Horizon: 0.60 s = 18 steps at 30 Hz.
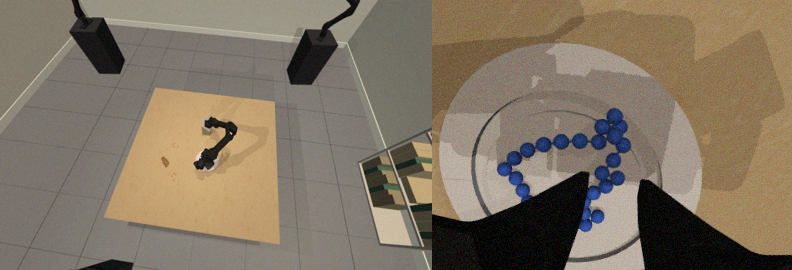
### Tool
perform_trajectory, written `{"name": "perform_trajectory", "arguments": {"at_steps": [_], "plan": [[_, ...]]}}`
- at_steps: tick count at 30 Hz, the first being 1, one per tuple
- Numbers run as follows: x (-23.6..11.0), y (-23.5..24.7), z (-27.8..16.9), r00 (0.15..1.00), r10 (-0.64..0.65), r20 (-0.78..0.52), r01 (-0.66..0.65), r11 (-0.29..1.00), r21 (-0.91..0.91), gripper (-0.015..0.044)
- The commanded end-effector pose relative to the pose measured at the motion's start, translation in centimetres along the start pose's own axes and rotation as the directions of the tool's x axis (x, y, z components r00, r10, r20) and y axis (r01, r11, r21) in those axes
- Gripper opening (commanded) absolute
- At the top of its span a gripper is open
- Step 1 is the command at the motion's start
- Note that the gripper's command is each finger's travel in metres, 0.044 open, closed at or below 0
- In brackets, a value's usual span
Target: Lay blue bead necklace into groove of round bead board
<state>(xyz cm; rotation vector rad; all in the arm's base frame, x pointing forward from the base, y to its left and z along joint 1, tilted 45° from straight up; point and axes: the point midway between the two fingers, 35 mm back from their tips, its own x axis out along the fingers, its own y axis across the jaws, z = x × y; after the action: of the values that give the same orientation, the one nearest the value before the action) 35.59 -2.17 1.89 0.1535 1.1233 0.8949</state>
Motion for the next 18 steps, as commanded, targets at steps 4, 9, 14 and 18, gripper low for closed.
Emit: {"name": "perform_trajectory", "arguments": {"at_steps": [4, 9, 14, 18], "plan": [[0.0, 0.1, -0.3, 1.0, -0.001, -0.003, 0.001, 0.999, -0.046, 0.012], [1.5, 0.1, -0.3, 1.0, 0.0, -0.002, 0.0, 0.999, -0.046, 0.012], [0.8, -0.1, -0.1, 1.0, -0.006, 0.003, 0.007, 0.999, -0.047, 0.012], [1.4, -0.1, -0.1, 1.0, -0.005, 0.002, 0.005, 0.999, -0.047, 0.012]]}}
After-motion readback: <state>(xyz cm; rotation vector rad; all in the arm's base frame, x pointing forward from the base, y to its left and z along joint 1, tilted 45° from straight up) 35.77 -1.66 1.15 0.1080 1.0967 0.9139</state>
